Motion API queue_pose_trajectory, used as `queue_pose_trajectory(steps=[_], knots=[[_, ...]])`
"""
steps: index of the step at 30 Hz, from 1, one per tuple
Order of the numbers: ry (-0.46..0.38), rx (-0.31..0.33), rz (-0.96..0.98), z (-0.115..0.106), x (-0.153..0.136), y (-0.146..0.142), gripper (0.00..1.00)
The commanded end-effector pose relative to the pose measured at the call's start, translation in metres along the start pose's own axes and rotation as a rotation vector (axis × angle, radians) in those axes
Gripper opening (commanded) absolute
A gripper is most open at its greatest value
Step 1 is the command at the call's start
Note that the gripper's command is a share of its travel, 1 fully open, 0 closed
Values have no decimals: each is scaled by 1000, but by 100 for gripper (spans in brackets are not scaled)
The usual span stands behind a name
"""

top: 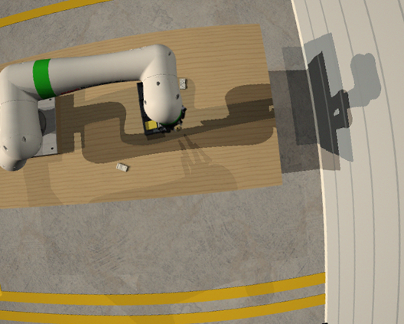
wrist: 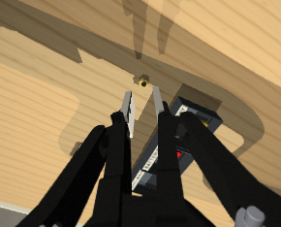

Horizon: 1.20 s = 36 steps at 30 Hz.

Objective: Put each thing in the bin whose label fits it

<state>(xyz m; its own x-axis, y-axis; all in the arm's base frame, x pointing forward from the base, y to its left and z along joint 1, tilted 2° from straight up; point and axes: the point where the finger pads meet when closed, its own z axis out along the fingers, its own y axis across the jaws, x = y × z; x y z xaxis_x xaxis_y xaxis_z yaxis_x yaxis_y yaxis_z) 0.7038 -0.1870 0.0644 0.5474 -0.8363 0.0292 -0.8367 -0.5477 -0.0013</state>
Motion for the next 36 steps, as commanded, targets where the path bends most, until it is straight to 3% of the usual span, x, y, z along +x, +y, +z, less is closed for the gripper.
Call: queue_pose_trajectory(steps=[1, 13, 26, 36], knots=[[0, 0, 0, 0, 0, 0, 27], [0, 0, 0, 0, -1, 1, 27], [0, 0, 0, 52, -1, 0, 27], [0, 0, 0, 61, -1, 1, 27]])
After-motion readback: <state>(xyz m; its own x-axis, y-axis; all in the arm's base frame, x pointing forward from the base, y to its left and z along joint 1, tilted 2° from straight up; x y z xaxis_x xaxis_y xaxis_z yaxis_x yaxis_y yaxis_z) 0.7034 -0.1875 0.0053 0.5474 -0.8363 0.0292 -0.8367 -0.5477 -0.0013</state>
